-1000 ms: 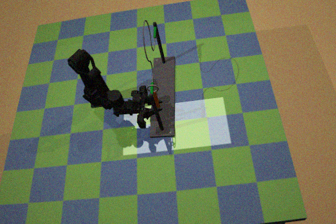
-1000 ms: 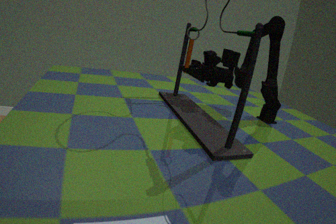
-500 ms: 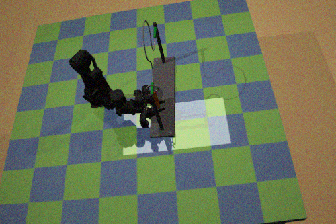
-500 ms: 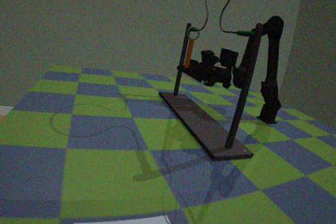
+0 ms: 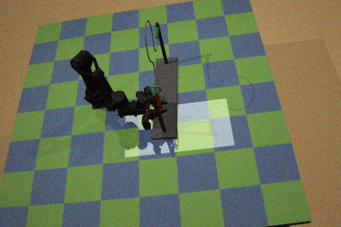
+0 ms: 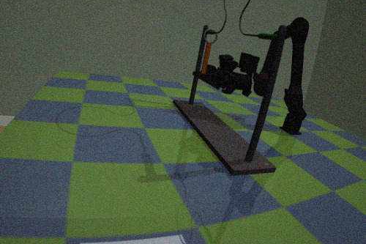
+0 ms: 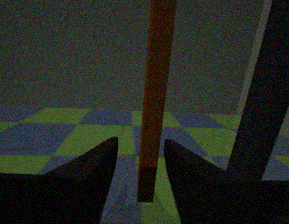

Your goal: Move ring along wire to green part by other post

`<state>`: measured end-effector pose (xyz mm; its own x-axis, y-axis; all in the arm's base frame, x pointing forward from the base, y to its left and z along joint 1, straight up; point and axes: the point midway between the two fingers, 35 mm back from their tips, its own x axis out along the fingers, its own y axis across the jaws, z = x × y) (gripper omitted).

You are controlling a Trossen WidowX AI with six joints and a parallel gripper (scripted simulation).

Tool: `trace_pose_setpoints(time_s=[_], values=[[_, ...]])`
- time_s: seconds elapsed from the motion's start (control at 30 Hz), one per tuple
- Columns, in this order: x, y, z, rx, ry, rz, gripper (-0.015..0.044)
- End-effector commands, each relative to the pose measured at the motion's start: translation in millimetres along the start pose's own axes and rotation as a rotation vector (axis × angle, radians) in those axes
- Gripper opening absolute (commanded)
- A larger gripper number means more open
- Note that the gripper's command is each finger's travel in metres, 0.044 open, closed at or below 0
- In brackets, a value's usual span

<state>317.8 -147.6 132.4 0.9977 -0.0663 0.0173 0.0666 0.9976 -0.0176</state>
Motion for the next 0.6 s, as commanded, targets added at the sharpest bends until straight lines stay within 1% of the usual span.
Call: trace_pose_setpoints(time_s=[0.0,0.1,0.47,0.5,0.57], values=[[0.9,-1.2,0.4,0.005,0.0,-0.004,0.016],[0.9,-1.2,0.4,0.005,0.0,-0.004,0.016],[0.0,0.0,0.0,0.0,0.0,0.0,-0.0129],[0.0,0.0,0.0,0.0,0.0,0.0,-0.015],[0.0,0.0,0.0,0.0,0.0,0.0,-0.015]])
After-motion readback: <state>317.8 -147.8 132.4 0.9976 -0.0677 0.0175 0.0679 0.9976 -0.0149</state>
